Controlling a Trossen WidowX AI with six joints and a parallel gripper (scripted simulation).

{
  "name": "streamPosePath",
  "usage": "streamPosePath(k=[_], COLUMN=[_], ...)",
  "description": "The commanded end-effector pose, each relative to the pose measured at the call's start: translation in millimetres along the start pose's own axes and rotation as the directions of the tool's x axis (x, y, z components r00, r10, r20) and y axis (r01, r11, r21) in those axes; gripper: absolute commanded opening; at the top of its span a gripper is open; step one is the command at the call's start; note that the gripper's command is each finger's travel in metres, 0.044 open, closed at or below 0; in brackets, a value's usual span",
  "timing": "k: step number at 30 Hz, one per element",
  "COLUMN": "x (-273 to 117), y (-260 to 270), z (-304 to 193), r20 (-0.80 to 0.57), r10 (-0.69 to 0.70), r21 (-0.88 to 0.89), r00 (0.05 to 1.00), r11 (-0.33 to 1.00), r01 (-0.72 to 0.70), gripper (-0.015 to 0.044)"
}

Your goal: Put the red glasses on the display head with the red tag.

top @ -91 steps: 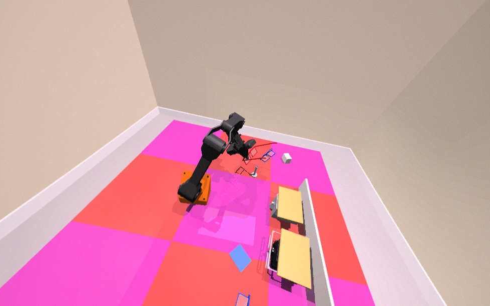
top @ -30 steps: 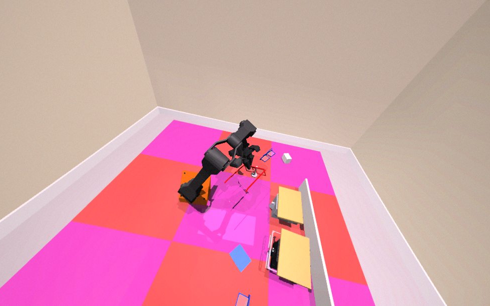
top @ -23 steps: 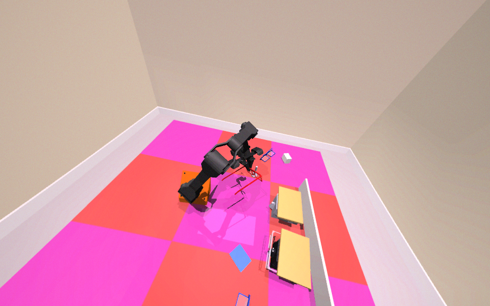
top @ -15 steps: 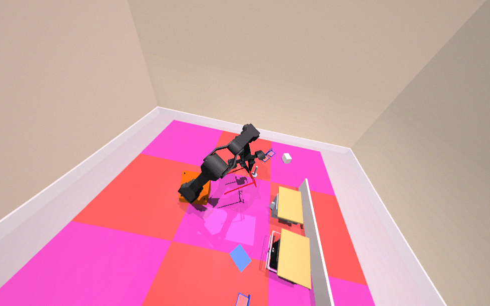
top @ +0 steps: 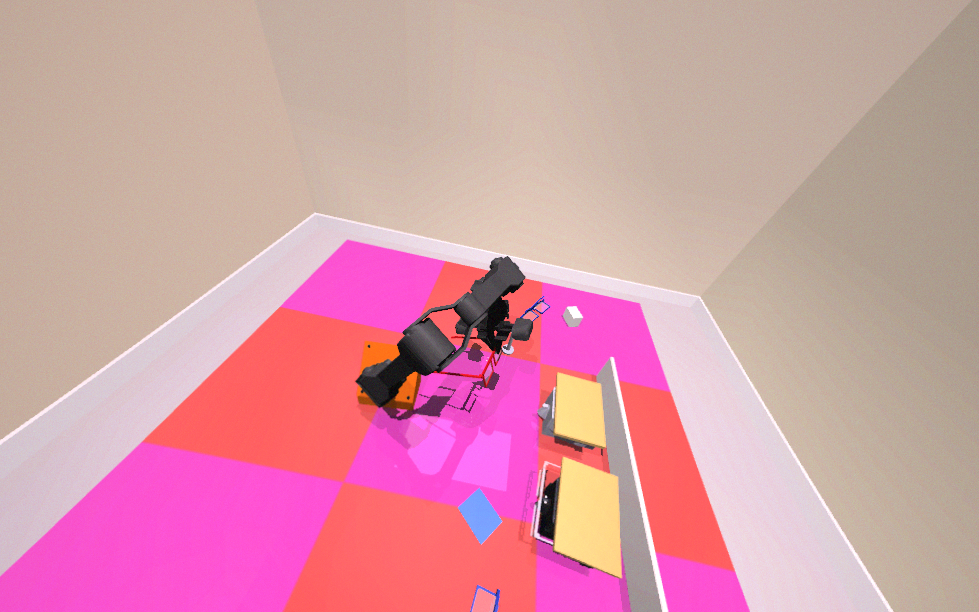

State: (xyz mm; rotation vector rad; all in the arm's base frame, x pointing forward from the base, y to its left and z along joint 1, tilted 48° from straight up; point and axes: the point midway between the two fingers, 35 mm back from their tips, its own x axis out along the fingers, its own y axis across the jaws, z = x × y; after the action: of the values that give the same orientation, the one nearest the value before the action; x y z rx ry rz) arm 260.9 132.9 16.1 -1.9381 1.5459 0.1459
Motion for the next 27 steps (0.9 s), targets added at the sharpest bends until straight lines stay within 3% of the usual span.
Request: streamPosePath(k=[1,13,27], x=[4.5,12.5,21.5], y=[0.6,-1.4,-2.2], z=[-6.7,-21.9,-39.4], r20=[0.002,0.016,0.037], r10=[0.030,0.089,0.156], r21=[0.179,0.607,0.933], r00=[1.000,0.996,0.987], r11=[0.983,0.791,0.350], r01=[-0.030,-0.081,-0.090], gripper=[0.0000,0.0000,0.0000])
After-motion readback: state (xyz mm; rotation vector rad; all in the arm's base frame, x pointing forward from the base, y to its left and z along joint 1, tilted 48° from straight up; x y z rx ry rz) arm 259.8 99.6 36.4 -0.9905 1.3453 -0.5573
